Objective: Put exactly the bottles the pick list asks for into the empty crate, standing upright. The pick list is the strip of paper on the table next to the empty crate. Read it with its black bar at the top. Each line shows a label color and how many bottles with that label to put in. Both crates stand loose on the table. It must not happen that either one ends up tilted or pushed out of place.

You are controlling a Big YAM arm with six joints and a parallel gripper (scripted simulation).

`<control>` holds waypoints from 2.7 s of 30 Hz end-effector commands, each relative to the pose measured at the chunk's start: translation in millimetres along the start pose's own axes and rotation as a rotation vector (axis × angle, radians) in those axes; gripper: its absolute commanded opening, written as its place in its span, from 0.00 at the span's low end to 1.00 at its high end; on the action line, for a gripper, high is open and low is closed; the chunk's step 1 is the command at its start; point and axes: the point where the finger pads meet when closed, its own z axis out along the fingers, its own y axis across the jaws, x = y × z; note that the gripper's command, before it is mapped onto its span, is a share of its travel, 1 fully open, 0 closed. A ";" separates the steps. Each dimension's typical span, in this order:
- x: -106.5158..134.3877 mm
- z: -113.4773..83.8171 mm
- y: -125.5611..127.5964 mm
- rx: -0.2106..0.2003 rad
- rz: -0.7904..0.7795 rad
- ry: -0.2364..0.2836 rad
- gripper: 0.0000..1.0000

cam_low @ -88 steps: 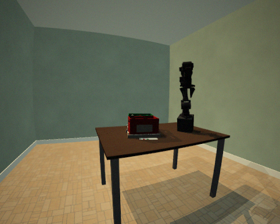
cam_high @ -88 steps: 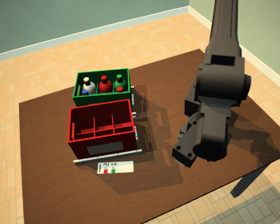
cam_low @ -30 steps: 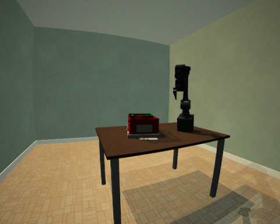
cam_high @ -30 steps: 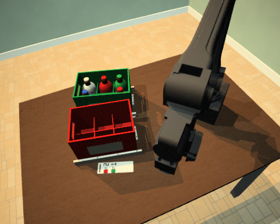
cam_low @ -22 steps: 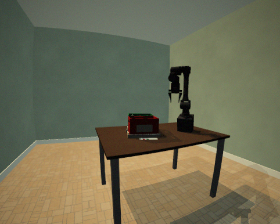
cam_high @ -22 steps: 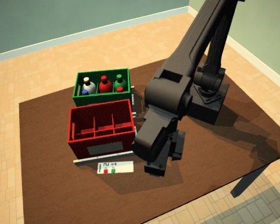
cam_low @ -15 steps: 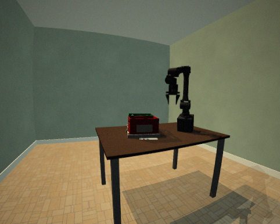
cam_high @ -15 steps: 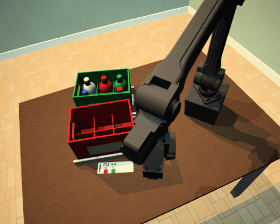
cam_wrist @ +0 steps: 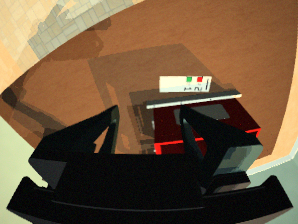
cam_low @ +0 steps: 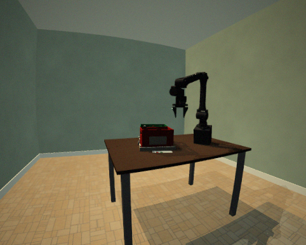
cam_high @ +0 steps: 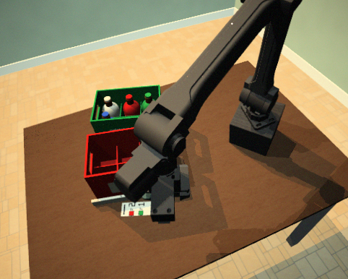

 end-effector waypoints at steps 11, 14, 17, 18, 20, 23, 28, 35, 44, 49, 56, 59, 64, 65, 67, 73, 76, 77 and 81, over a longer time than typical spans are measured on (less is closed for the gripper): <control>-5.7 8.3 -81.6 0.049 -0.026 -0.045 0.61; -2.8 10.7 -84.0 0.040 -0.026 -0.036 0.61; -2.1 17.0 -100.1 0.050 -0.027 -0.043 0.61; -1.2 19.2 -104.7 0.050 -0.027 -0.043 0.61; 0.7 23.5 -113.9 0.050 -0.027 -0.042 0.61; 3.5 30.0 -127.5 0.050 -0.027 -0.041 0.61; 3.8 25.7 -129.3 0.051 -0.032 -0.041 0.61; -4.6 20.3 -120.5 0.051 -0.051 -0.046 0.61; -5.2 18.3 -119.3 0.052 -0.043 -0.047 0.61; -5.4 17.1 -119.0 0.054 -0.042 -0.048 0.61; -5.8 14.2 -118.2 0.057 -0.038 -0.050 0.61; -5.9 13.0 -117.9 0.058 -0.037 -0.051 0.61; -6.0 11.9 -117.6 0.060 -0.036 -0.052 0.61; -6.0 11.5 -117.5 0.060 -0.035 -0.053 0.61; -5.9 10.9 -117.2 0.061 -0.035 -0.053 0.61; -5.0 12.8 -116.0 0.056 -0.032 -0.050 0.61; -4.6 12.8 -115.3 0.056 -0.032 -0.049 0.61; -4.4 12.8 -115.1 0.056 -0.031 -0.049 0.61; -4.1 13.4 -114.6 0.055 -0.031 -0.048 0.61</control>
